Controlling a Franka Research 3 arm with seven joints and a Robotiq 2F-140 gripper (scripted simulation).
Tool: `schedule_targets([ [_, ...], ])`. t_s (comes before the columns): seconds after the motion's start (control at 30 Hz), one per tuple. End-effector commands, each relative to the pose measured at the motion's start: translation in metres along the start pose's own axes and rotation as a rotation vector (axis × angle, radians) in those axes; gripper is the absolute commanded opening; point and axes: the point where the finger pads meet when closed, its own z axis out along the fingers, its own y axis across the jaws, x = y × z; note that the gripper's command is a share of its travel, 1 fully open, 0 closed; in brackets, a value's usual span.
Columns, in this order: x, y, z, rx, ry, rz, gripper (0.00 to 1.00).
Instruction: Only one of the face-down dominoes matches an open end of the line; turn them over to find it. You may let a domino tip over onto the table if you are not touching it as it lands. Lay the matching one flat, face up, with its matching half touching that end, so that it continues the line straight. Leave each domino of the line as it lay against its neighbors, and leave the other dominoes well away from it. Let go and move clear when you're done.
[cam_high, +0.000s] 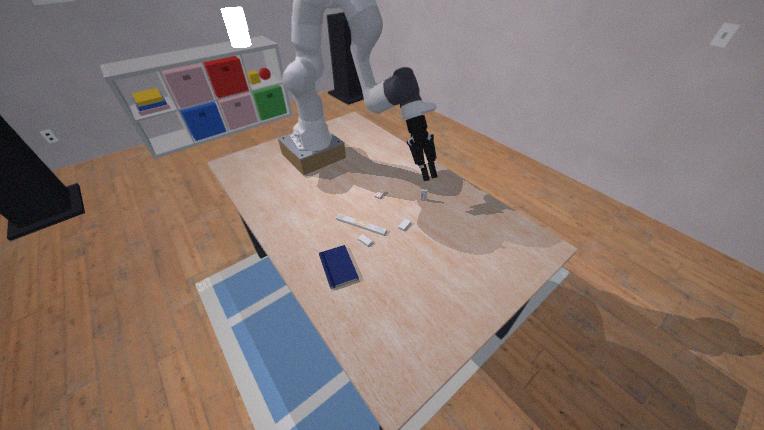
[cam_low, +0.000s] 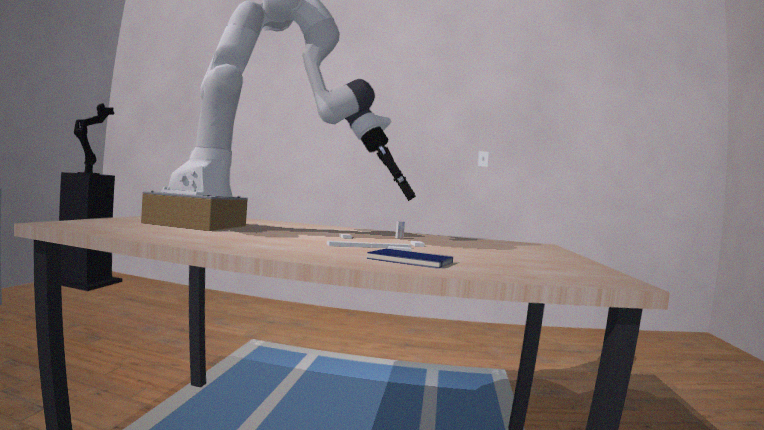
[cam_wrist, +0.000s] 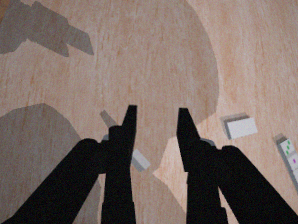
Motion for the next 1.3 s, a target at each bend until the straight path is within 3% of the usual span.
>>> schedule_targets([
  [0.0,-0.0035,-0.0134,-0.0026,0.054,-0.16,-0.222,0.33],
  [0.33,0.0007,-0.0152,-0.0021,0.157,-0.236,-0.282,0.33],
  [0.63,0.0035,-0.0129,-0.0006,0.214,-0.271,-0.339,0.33],
  [1.27,0.0048,-0.0105,0.0011,0.263,-0.329,-0.448,0.33],
])
